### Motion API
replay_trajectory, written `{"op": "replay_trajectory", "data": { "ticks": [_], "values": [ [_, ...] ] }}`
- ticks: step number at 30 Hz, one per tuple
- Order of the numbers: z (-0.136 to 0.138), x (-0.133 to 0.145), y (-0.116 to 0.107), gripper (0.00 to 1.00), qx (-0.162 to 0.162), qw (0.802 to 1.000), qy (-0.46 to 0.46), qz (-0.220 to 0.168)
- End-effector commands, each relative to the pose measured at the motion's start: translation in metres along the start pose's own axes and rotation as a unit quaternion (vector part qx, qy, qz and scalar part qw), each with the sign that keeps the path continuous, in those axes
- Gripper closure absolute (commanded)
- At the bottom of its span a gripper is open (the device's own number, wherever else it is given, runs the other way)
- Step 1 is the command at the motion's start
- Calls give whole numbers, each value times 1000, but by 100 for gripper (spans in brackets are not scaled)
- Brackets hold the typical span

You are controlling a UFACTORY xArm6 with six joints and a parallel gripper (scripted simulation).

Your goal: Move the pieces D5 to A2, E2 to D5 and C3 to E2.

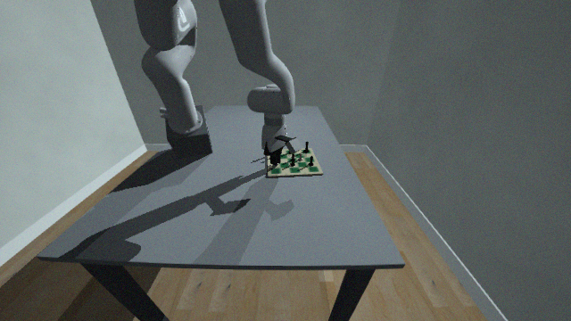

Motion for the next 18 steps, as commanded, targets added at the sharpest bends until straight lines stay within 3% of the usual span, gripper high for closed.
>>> {"op": "replay_trajectory", "data": {
  "ticks": [1,18],
  "values": [
    [0,-1,0,100,-1,1000,0,1],
    [0,-1,4,100,-1,1000,0,1]
  ]
}}
Point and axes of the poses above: the point where the finger pads meet when closed, its own y axis out along the fingers, its own z axis across the jaws, x = y × z, the point moved 7 cm from there along -y, back along the fingers, and after that the axes turned 15 degrees about -y, right-handed, at the moved point
